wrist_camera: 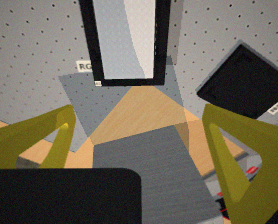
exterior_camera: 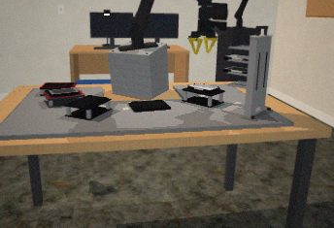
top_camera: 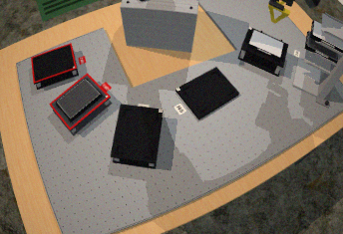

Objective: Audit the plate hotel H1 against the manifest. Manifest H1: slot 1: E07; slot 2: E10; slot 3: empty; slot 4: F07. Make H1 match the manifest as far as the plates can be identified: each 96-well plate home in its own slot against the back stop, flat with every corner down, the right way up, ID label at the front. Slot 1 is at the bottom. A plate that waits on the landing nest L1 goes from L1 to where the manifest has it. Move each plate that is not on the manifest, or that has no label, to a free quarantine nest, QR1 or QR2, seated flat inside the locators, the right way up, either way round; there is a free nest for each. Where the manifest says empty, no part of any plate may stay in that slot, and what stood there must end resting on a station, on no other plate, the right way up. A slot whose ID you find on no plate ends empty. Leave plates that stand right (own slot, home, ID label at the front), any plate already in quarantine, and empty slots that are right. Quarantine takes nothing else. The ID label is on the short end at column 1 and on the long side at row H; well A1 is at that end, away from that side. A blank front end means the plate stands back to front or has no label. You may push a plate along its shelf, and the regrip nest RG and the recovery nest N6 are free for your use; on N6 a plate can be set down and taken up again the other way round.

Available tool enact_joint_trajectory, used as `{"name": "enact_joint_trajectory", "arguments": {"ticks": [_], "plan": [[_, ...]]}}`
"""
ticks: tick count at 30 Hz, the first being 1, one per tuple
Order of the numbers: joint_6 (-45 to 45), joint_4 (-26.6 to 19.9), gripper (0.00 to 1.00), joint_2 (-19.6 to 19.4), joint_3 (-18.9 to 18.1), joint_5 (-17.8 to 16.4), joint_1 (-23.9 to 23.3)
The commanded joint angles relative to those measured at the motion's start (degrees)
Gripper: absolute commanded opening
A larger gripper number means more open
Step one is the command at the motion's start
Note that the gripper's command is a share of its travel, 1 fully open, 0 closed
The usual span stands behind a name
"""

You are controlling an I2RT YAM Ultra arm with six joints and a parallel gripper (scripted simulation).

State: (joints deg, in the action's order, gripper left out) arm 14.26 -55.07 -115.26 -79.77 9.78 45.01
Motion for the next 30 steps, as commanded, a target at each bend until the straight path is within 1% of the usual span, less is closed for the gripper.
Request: {"name": "enact_joint_trajectory", "arguments": {"ticks": [1, 11, 13, 14, 15, 16, 20, 28, 30], "plan": [[-2.2, 1.0, 1.00, 3.1, 1.3, 0.1, -1.4], [-7.3, 1.9, 1.00, 5.9, 3.9, -0.2, -6.4], [-7.3, 1.9, 1.00, 5.9, 3.9, -0.2, -6.4], [-7.8, 1.9, 1.00, 6.1, 2.1, -0.3, -6.7], [-8.3, 2.0, 1.00, 6.4, 3.8, -0.3, -7.5], [-8.9, 3.4, 1.00, 7.5, 6.1, 0.0, -7.9], [-11.5, 9.1, 1.00, 12.1, 12.1, 0.3, -9.8], [-17.2, 20.1, 1.00, 20.7, 23.2, -1.1, -14.3], [-17.2, 20.1, 1.00, 20.7, 23.2, -1.1, -14.3]]}}
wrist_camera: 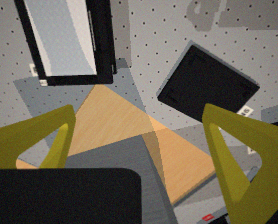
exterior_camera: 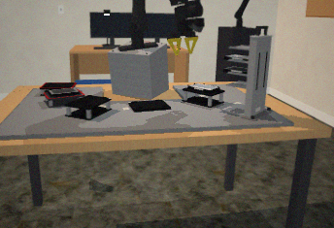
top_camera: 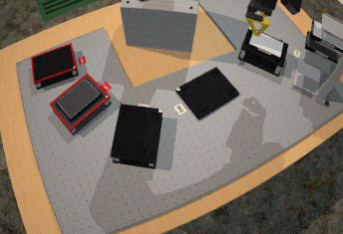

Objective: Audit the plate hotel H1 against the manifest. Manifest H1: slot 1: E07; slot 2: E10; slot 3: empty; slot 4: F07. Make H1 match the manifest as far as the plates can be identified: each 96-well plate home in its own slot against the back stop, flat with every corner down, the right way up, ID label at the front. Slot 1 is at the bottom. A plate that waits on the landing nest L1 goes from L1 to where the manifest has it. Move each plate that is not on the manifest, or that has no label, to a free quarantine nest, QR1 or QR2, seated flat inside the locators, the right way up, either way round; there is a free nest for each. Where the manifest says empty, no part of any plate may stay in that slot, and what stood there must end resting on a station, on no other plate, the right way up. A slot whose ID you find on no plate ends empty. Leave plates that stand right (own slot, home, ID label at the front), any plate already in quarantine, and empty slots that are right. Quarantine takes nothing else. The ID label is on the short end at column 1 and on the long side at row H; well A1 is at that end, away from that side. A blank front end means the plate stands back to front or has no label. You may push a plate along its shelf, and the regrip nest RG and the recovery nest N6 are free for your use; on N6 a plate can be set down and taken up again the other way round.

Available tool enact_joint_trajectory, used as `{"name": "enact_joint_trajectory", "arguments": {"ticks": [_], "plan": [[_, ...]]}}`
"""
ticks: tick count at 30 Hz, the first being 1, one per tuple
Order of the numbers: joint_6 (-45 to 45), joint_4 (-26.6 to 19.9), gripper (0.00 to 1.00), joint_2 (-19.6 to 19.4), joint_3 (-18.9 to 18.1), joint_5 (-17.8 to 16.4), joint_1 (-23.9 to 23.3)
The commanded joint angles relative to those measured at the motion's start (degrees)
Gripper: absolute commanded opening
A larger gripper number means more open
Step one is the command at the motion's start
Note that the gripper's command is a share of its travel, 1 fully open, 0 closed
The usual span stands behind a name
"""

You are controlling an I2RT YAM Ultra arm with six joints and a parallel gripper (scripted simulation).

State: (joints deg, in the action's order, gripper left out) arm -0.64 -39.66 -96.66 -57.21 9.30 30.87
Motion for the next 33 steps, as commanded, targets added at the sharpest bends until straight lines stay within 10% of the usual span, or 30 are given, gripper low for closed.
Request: {"name": "enact_joint_trajectory", "arguments": {"ticks": [1, 15, 33], "plan": [[-3.1, 6.1, 1.00, 3.1, 2.0, -0.9, -0.8], [-14.6, 24.4, 1.00, 15.4, 18.3, -7.6, -11.9], [-17.3, 46.8, 1.00, 21.1, 32.7, -13.9, -15.6]]}}
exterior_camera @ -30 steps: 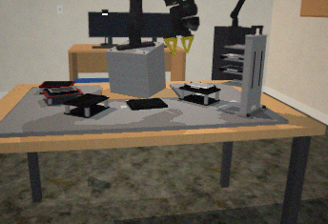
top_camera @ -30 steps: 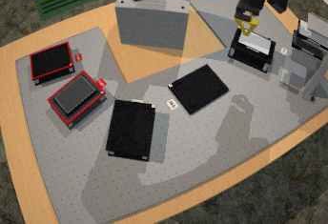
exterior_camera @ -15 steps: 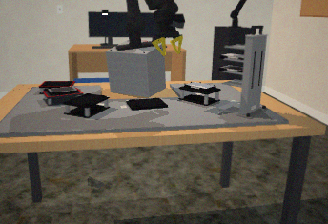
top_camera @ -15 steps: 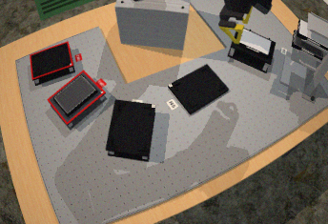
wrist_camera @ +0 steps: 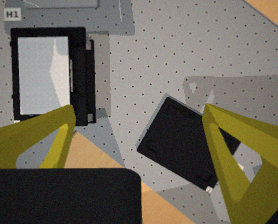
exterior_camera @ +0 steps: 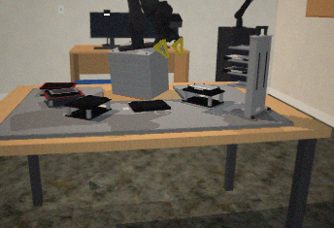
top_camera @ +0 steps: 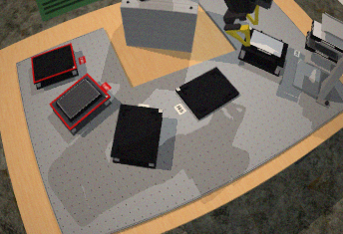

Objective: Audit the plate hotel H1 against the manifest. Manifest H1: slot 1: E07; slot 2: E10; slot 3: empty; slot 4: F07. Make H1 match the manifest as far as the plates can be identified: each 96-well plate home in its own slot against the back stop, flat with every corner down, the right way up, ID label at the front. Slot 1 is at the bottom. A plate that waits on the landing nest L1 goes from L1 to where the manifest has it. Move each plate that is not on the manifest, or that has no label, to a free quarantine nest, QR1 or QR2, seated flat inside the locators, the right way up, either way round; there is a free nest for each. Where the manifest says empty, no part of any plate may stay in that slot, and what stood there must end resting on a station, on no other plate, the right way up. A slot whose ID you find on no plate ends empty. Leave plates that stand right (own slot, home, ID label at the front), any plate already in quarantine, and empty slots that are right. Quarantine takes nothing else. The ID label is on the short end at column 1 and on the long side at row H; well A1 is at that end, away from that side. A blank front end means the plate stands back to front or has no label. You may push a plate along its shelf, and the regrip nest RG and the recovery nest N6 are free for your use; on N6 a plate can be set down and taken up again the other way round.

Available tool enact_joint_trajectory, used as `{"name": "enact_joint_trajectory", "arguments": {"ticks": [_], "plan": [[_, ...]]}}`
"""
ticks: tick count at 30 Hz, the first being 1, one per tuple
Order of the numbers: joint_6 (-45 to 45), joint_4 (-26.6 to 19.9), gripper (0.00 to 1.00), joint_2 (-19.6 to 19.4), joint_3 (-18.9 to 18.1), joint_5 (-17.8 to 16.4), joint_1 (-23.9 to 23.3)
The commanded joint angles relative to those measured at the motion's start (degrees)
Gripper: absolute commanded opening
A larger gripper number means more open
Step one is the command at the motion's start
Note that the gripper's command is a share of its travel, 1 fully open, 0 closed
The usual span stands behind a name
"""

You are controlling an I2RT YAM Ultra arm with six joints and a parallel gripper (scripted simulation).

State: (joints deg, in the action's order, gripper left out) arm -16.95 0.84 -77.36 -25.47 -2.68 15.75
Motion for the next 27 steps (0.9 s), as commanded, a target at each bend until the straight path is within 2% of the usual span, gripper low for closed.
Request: {"name": "enact_joint_trajectory", "arguments": {"ticks": [1, 5, 7, 8, 9, 13, 15, 18, 23, 27], "plan": [[-1.0, 6.3, 1.00, 1.8, 1.0, -2.0, -0.5], [-1.3, 13.2, 1.00, 2.1, 4.6, -3.9, -1.5], [-1.3, 13.4, 1.00, 2.1, 4.7, -3.9, -1.0], [-1.3, 13.4, 1.00, 2.1, 2.3, -3.9, -0.7], [-1.3, 13.4, 1.00, 2.1, 2.3, -3.9, -0.7], [-3.8, 12.1, 1.00, 3.5, 5.2, -6.6, -5.2], [-5.1, 9.9, 1.00, 4.1, 4.6, -8.0, -7.0], [-5.7, 9.6, 1.00, 4.4, 4.5, -8.7, -8.0], [-9.0, 7.7, 1.00, 5.7, 5.1, -12.3, -12.8], [-11.9, 6.0, 1.00, 6.4, 3.6, -15.2, -16.8]]}}
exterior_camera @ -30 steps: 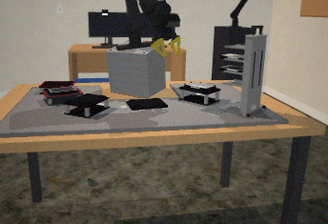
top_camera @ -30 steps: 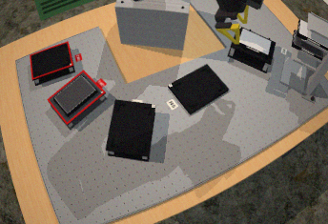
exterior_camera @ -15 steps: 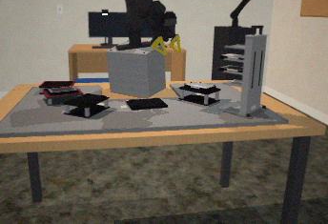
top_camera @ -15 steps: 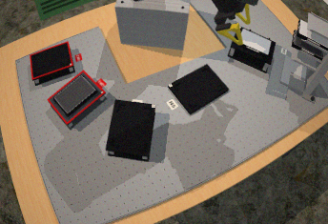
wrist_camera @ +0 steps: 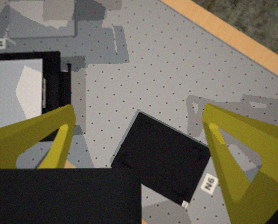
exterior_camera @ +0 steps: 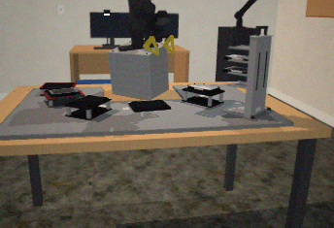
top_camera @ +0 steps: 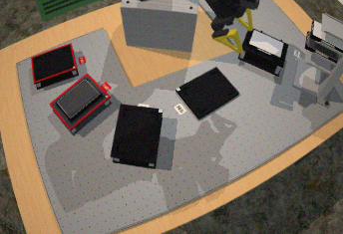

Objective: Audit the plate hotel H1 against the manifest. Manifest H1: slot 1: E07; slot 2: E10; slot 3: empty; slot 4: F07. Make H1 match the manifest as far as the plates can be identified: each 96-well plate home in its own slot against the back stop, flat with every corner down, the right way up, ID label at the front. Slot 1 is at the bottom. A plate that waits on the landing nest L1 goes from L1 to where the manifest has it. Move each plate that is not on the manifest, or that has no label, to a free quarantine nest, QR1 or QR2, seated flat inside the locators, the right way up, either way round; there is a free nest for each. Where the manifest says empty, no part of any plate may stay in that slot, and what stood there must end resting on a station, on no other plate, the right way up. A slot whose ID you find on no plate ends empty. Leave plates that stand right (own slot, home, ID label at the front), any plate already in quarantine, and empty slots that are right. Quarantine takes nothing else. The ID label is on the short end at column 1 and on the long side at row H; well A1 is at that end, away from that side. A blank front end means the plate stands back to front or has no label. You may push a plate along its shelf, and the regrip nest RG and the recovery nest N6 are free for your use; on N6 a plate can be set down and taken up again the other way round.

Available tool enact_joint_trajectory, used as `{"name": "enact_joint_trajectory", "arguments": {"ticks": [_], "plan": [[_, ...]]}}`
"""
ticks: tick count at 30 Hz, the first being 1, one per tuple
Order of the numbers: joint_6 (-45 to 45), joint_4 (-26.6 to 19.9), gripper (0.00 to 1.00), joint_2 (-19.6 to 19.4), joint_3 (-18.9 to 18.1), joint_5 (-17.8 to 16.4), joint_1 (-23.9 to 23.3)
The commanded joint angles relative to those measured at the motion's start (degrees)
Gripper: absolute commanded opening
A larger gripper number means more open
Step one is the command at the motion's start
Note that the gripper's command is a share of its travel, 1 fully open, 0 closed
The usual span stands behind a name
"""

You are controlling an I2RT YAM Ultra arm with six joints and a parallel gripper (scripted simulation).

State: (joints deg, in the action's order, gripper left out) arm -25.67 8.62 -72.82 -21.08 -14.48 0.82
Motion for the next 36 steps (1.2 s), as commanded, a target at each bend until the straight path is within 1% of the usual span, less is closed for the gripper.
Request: {"name": "enact_joint_trajectory", "arguments": {"ticks": [1, 6, 8, 11, 19, 21, 23, 25, 26, 30, 31, 32, 33, 36], "plan": [[-3.9, -2.2, 1.00, 2.1, -0.4, -4.1, -2.8], [-7.6, -4.6, 1.00, 3.2, -0.5, -7.6, -7.8], [-7.6, -4.6, 1.00, 3.2, -0.5, -7.6, -7.8], [-9.9, -6.2, 1.00, 3.7, -1.7, -9.8, -10.8], [-16.7, -10.6, 1.00, 3.9, -2.8, -15.3, -19.1], [-18.5, -11.8, 1.00, 3.8, -3.2, -16.7, -21.1], [-20.3, -13.0, 1.00, 2.1, -3.7, -18.0, -23.1], [-20.3, -13.0, 1.00, 2.1, -3.7, -18.0, -23.1], [-21.3, -13.6, 1.00, 1.3, -3.9, -18.6, -24.2], [-25.1, -16.1, 1.00, 0.6, -5.1, -21.0, -28.1], [-25.2, -15.0, 1.00, -0.3, -4.7, -21.1, -28.3], [-25.4, -12.4, 1.00, -1.2, -3.2, -21.2, -28.5], [-25.6, -11.3, 1.00, -2.0, -1.6, -21.3, -28.6], [-26.0, -7.9, 1.00, -4.8, -0.7, -21.6, -29.1]]}}
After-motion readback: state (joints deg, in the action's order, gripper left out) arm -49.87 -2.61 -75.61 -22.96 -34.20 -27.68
